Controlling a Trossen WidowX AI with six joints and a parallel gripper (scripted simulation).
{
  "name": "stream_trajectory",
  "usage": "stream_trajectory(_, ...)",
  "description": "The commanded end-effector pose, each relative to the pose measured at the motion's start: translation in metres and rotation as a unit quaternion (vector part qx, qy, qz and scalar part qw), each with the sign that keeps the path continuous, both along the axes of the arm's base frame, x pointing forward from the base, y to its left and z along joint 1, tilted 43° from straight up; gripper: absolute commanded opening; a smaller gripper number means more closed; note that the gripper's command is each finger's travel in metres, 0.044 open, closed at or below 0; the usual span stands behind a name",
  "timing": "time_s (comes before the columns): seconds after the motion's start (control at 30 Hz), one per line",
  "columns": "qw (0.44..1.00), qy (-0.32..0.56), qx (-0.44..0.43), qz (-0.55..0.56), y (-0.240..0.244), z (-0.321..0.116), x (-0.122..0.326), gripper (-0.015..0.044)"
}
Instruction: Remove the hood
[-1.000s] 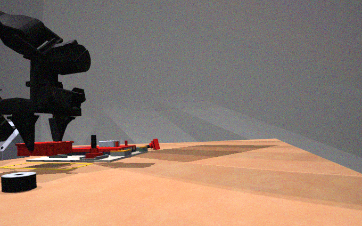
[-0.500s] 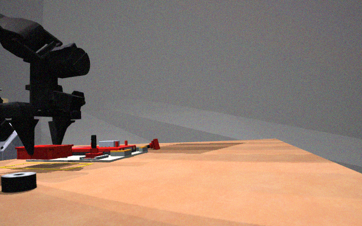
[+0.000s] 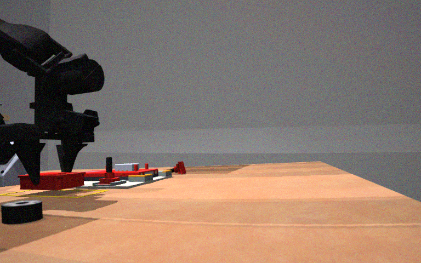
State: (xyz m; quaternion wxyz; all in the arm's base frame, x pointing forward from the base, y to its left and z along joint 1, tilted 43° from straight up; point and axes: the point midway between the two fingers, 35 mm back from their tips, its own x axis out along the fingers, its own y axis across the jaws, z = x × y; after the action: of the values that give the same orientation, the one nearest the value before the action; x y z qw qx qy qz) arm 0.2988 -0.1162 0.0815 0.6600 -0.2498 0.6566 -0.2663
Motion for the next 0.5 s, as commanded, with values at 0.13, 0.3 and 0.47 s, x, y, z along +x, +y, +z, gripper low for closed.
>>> stream_trajectory(0.13, 1.0, 0.001, -0.002, 0.002, -0.0032, -0.0028, 0.0, 0.0)
stream_trajectory(0.3, 1.0, 0.001, -0.002, 0.002, -0.0049, -0.0046, -0.0001, 0.0)
stream_trajectory(0.47, 1.0, 0.001, -0.002, 0.002, -0.0066, -0.0064, -0.0001, 0.0)
